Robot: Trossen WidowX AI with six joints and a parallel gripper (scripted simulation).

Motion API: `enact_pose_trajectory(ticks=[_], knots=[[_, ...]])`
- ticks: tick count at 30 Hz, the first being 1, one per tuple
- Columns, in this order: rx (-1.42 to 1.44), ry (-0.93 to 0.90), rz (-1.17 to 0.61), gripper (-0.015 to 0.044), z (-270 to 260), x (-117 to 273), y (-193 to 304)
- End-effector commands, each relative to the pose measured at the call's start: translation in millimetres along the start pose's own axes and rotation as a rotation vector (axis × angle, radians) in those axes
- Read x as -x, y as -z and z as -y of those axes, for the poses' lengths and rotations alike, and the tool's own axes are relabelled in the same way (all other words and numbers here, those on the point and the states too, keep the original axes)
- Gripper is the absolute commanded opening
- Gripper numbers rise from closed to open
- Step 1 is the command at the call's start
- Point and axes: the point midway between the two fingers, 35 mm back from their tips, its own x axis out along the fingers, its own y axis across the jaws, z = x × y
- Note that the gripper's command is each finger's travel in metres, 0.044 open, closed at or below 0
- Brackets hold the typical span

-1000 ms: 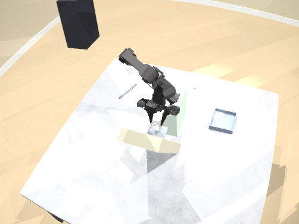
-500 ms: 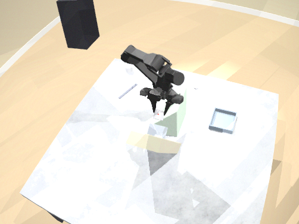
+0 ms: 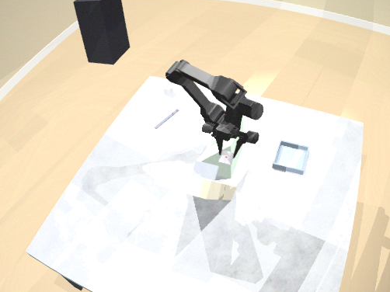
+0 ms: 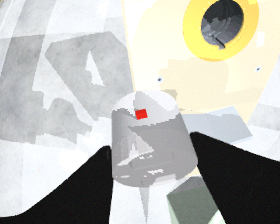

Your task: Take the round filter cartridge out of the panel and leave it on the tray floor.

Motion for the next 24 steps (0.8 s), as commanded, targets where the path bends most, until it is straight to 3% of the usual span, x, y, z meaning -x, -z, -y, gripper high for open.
enact_pose_trajectory(ticks=[1, 24], knots=[[0.021, -0.012, -0.005, 0.0, -2, 1, 2], [0.87, -0.522, -0.016, 0.0, -147, 24, 123]])
